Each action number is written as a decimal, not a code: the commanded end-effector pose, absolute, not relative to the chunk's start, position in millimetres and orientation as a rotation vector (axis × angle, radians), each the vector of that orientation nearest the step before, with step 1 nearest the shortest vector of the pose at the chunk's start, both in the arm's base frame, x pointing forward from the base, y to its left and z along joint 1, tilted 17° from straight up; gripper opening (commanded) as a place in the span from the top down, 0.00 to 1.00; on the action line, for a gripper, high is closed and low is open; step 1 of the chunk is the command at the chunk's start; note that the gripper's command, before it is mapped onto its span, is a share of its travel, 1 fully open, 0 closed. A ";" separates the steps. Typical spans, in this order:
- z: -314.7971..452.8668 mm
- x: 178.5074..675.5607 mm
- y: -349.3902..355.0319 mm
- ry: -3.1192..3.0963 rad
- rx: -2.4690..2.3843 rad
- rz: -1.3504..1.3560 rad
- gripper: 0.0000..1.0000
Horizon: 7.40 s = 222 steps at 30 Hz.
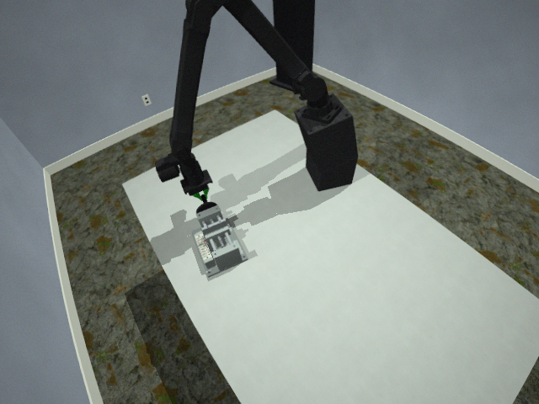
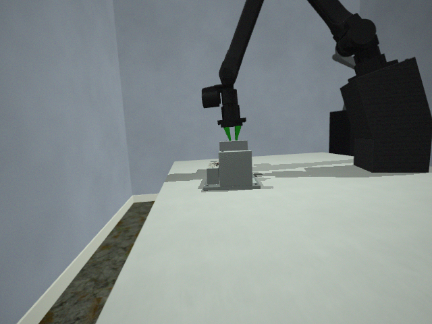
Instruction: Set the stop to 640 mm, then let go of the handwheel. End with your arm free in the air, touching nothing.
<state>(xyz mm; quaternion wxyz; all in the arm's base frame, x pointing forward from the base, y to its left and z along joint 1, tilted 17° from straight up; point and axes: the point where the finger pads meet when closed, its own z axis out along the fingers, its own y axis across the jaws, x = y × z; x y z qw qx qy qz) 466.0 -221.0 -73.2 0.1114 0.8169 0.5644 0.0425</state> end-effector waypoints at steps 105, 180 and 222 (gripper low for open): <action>-145.4 471.6 -235.1 1.624 2.367 0.154 0.94; -61.6 457.9 -219.9 1.602 2.348 0.176 0.94; -34.6 499.3 -230.7 1.597 2.324 0.198 0.94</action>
